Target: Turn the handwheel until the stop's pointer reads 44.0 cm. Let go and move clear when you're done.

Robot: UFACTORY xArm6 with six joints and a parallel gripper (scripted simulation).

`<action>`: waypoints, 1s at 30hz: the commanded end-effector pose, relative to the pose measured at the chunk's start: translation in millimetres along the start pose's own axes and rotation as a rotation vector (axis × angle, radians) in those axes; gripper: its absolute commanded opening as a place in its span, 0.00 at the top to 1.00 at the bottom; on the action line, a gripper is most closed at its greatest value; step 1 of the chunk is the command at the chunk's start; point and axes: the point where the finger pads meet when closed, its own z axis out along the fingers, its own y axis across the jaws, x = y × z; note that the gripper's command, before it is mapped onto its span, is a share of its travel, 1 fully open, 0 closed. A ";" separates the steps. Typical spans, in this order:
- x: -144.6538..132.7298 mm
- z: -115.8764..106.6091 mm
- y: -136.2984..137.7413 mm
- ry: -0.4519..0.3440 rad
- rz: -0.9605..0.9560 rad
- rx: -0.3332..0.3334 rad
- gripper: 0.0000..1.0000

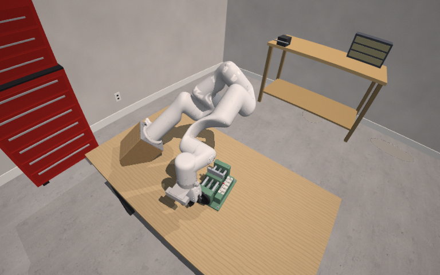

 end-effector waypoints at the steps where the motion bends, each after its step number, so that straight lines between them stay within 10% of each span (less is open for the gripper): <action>1: 0.7 -0.9 -0.1 0.002 0.000 0.001 0.94; 30: 0.6 -12.8 -0.3 0.002 0.000 0.001 0.94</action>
